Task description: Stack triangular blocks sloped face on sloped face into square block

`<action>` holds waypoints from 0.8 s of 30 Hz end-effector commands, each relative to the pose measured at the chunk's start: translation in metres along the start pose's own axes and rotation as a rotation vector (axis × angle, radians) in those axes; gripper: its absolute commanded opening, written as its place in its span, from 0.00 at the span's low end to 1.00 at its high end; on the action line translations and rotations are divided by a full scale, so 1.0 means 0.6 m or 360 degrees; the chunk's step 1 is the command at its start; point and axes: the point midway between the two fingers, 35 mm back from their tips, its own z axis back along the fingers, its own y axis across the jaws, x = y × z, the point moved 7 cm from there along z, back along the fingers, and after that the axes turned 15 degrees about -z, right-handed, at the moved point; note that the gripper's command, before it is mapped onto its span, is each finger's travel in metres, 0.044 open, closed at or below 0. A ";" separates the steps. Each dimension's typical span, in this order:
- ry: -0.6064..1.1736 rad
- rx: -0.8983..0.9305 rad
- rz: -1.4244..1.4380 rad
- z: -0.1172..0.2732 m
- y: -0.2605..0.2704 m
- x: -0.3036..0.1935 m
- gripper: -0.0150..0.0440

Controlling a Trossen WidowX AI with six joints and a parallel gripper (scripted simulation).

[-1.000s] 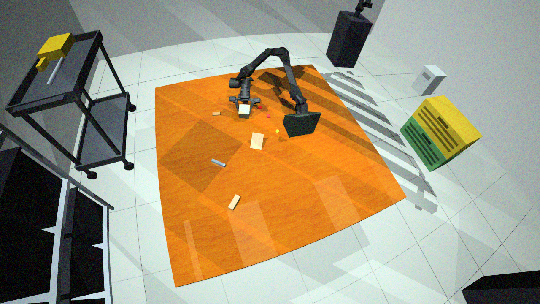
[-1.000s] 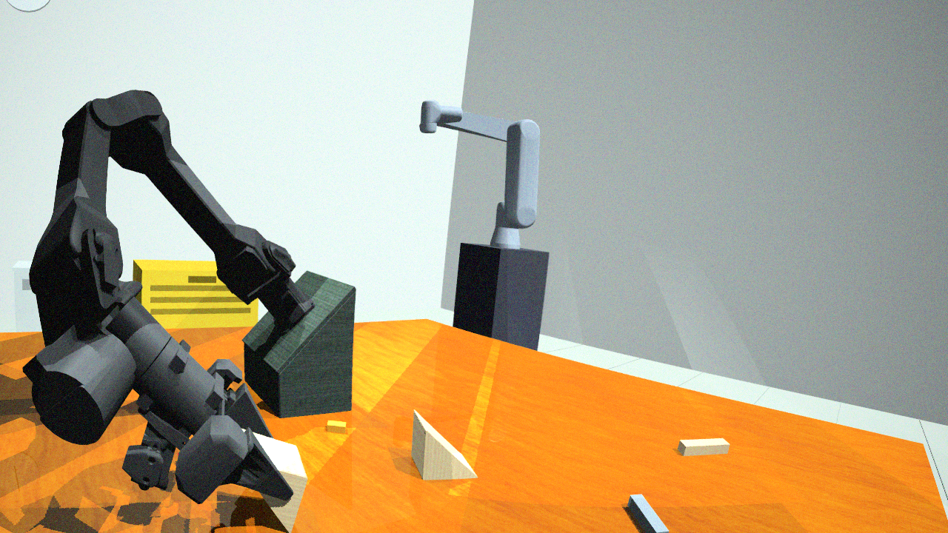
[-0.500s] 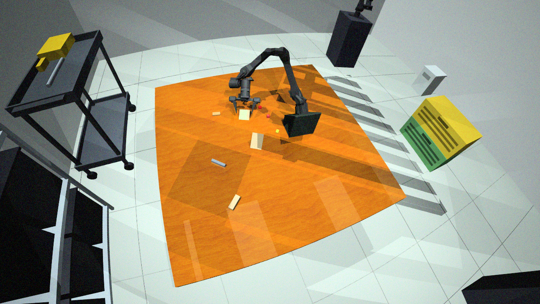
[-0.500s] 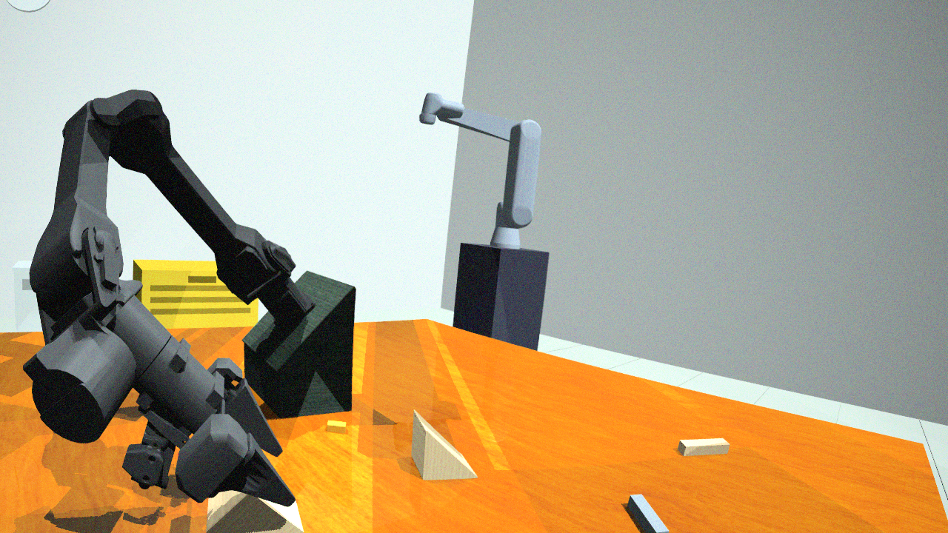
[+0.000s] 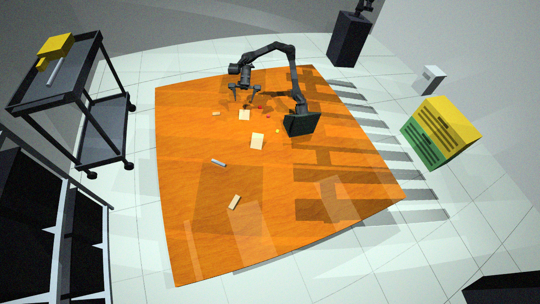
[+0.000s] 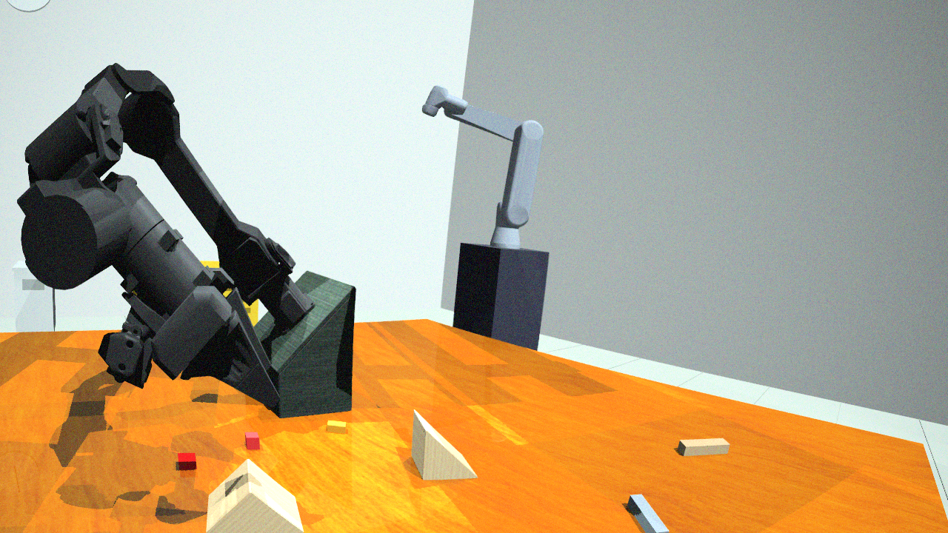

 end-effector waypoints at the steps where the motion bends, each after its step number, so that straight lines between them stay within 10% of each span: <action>1: -0.0058 0.0035 -0.0014 0.024 0.020 0.074 1.00; 10: -0.0078 0.0020 -0.0057 0.052 0.028 0.158 1.00; 24: -0.0076 0.0015 -0.0058 -0.113 0.028 0.166 1.00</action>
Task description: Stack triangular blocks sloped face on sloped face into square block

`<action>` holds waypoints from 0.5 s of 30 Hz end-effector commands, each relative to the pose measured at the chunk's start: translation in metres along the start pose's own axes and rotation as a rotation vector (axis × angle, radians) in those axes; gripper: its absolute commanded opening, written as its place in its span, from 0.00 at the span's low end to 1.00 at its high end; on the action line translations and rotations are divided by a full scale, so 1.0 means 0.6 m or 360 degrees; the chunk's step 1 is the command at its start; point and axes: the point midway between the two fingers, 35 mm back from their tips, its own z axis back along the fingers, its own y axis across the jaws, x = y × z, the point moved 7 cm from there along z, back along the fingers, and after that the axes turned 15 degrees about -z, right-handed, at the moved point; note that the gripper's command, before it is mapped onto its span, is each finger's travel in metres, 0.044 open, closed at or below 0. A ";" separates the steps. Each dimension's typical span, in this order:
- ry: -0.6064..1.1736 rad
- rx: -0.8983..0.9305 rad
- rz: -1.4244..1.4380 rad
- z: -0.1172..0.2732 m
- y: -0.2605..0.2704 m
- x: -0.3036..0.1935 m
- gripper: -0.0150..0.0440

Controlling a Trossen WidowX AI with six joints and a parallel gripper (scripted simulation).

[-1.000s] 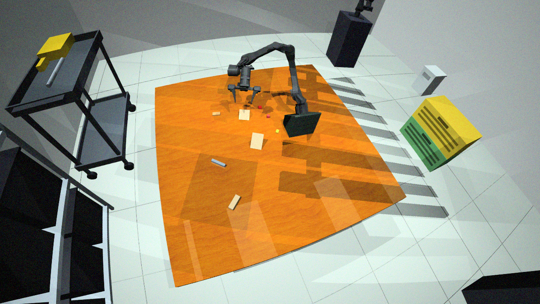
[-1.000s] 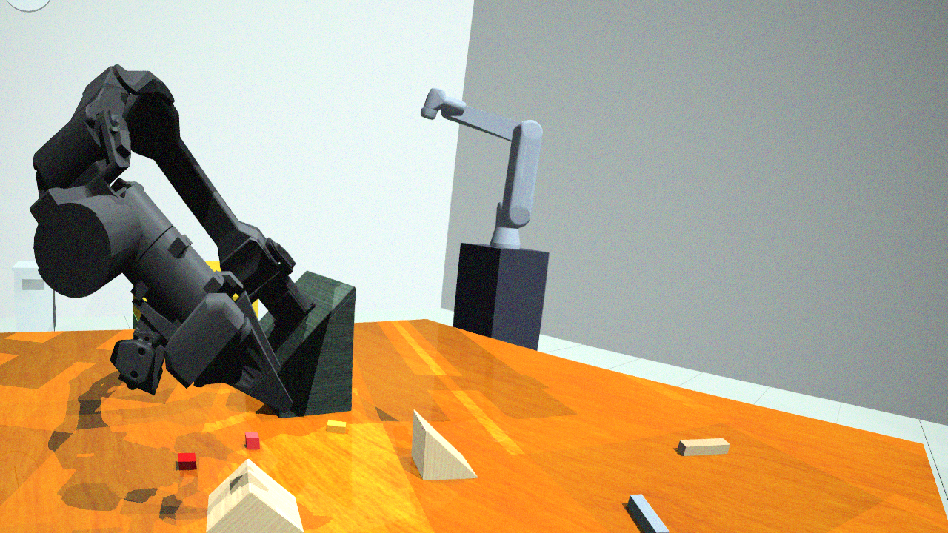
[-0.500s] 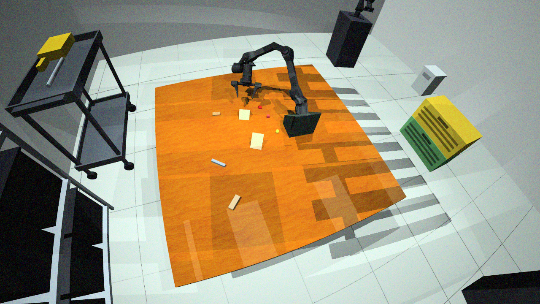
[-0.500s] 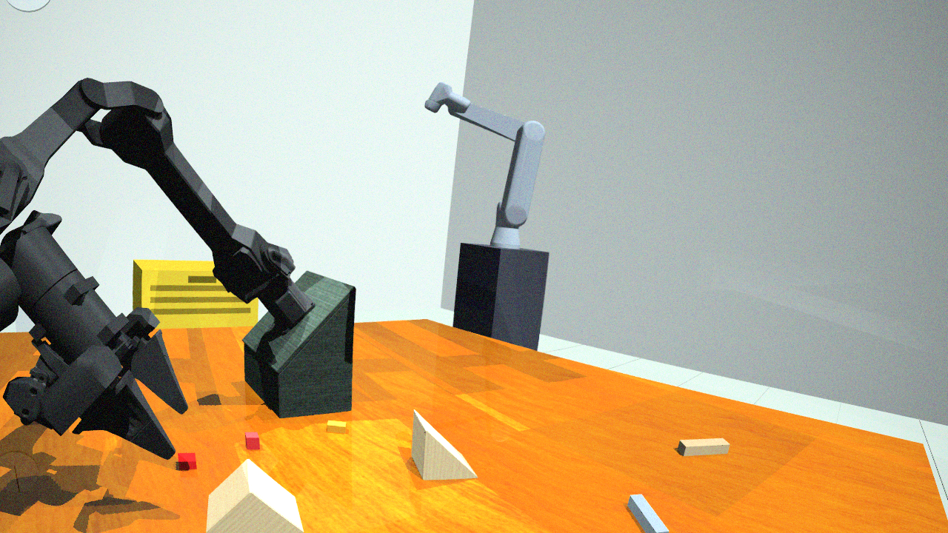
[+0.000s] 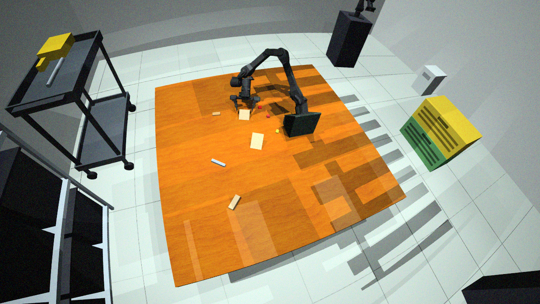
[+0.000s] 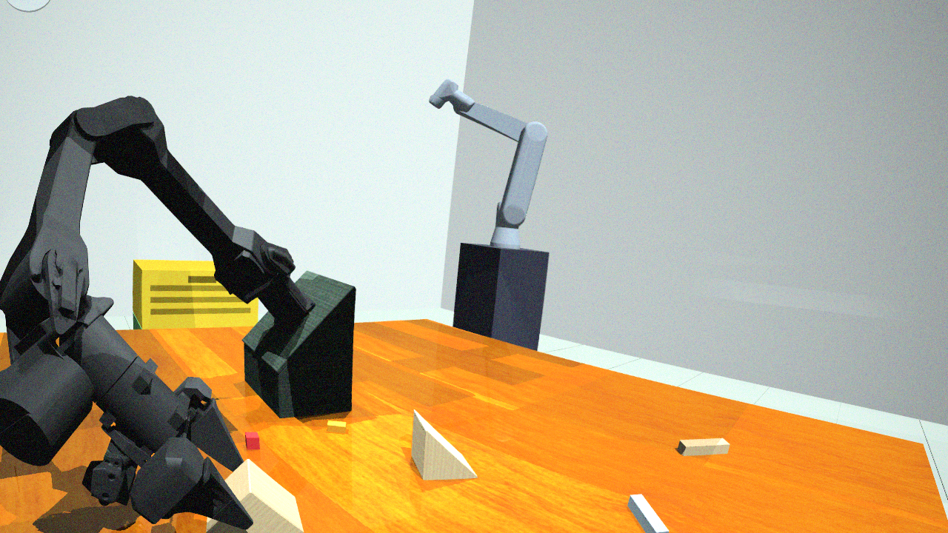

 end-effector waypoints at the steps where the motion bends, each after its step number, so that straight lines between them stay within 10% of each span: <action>1: -0.0001 0.0007 -0.0010 -0.022 -0.003 0.000 1.00; 15: -0.0002 0.0009 -0.0004 -0.019 -0.004 0.002 0.91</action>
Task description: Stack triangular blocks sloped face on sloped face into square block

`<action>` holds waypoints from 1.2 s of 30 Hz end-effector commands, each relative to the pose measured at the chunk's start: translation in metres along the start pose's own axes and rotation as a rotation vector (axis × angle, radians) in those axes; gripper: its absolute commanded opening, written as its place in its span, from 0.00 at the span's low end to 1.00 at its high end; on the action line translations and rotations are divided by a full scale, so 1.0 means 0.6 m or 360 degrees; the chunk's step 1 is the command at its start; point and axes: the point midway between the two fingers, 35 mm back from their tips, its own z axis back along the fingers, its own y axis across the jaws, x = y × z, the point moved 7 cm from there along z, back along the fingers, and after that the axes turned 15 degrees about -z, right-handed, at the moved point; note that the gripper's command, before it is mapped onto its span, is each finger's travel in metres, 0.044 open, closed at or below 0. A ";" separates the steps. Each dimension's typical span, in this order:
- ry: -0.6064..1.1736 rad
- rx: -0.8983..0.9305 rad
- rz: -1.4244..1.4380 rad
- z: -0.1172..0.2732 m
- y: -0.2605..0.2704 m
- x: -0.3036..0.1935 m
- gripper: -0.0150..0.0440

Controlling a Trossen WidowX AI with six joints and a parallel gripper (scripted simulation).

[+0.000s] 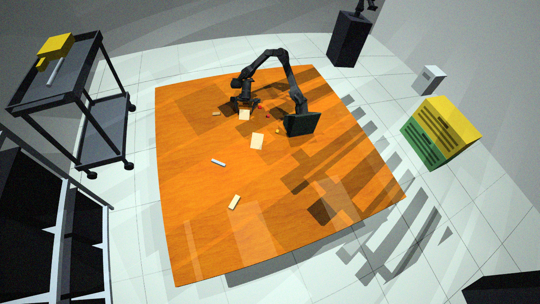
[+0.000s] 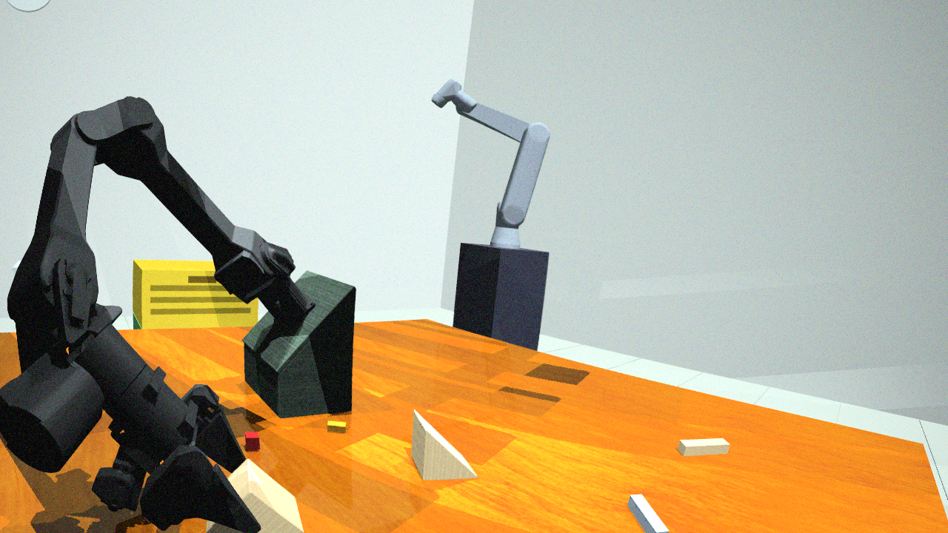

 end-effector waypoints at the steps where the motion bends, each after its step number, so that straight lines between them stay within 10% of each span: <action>1: 0.0000 0.0001 0.0000 0.000 0.000 0.000 0.87; 11: 0.0000 0.0001 0.0000 0.000 0.000 0.000 0.69; 21: 0.0001 0.0000 0.0000 0.030 -0.002 -0.030 0.25; 36: 0.0007 0.0000 -0.0001 0.114 -0.028 -0.110 0.25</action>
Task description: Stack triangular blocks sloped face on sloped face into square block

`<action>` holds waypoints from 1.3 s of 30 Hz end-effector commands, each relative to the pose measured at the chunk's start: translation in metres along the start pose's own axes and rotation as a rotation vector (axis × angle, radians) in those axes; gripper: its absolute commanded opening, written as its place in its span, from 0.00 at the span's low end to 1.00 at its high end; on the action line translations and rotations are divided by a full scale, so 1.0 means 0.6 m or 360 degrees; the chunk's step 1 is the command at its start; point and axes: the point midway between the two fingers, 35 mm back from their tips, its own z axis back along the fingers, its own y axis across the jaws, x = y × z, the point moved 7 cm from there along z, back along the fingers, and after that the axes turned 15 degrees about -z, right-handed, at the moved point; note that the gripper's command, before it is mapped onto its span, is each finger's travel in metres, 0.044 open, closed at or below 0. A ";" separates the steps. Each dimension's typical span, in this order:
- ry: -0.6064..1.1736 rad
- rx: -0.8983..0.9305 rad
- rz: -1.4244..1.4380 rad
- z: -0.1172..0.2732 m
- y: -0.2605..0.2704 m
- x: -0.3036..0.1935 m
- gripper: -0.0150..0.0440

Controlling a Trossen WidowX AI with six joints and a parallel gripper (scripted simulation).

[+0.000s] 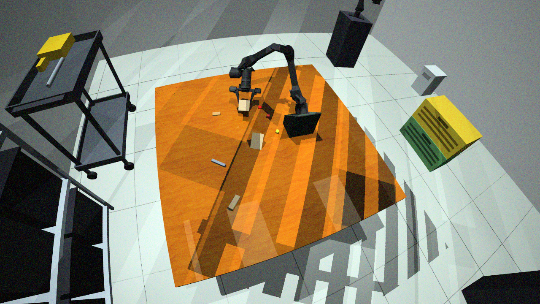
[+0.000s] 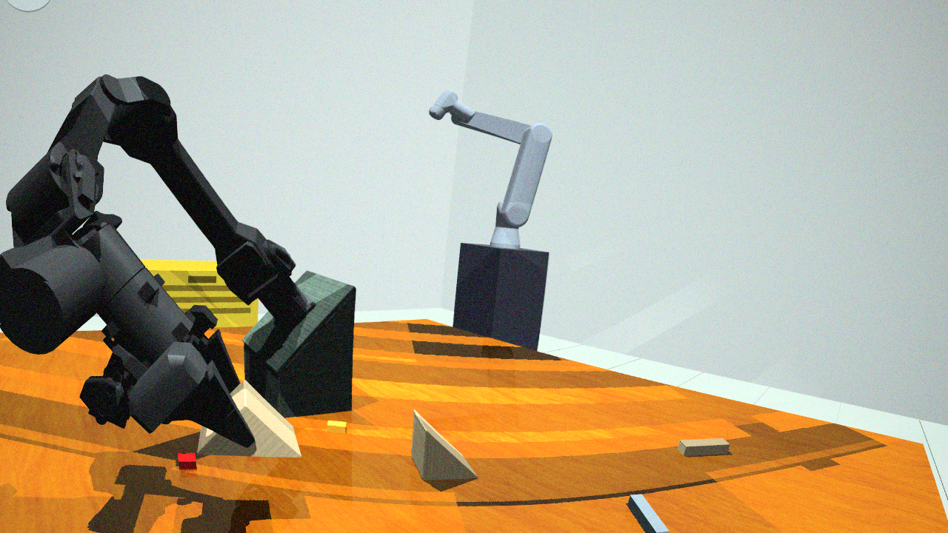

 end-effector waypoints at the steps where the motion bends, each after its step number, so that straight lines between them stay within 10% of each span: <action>1: -0.0004 0.0005 -0.0007 0.023 -0.008 -0.018 0.25; 39: -0.1177 0.0389 -0.0197 -0.032 -0.035 -0.132 0.25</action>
